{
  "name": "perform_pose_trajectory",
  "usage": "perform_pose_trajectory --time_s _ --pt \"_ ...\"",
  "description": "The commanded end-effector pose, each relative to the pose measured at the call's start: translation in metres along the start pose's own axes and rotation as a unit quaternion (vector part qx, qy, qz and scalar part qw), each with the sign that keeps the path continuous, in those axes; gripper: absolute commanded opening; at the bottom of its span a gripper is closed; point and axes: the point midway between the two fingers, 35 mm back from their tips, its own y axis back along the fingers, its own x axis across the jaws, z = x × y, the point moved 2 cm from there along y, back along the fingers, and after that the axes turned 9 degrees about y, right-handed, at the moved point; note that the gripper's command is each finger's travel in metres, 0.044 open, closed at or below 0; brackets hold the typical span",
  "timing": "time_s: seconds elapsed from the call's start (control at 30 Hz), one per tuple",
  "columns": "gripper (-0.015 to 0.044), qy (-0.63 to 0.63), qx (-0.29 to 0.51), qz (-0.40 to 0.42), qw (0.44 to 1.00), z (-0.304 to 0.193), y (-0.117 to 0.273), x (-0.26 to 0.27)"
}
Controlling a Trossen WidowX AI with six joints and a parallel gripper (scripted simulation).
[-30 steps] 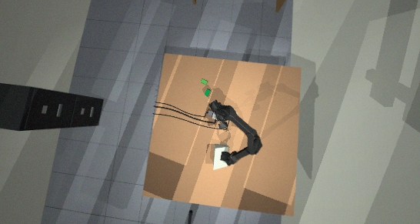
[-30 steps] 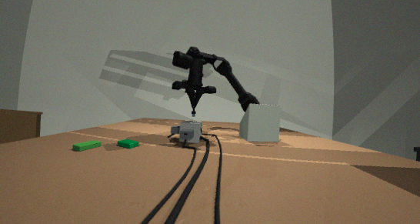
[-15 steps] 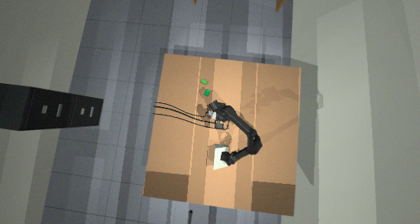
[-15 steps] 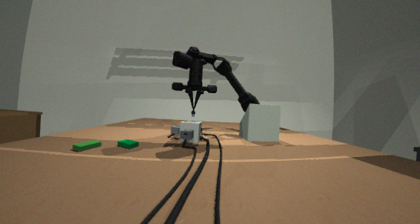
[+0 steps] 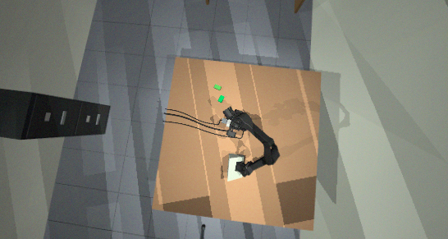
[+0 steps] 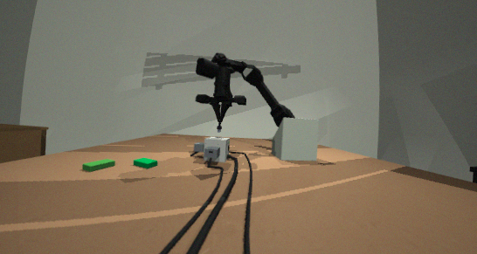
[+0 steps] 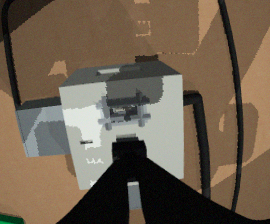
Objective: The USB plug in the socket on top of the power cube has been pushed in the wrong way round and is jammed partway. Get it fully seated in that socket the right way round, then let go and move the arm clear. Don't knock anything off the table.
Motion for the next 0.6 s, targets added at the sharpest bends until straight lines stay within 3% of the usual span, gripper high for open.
perform_pose_trajectory --time_s 0.0,0.57 --pt "0.0000 -0.005 0.000 0.000 1.000 -0.0001 -0.0005 -0.0001" --pt "0.0000 0.002 -0.003 0.000 1.000 0.0007 -0.0015 0.0000"
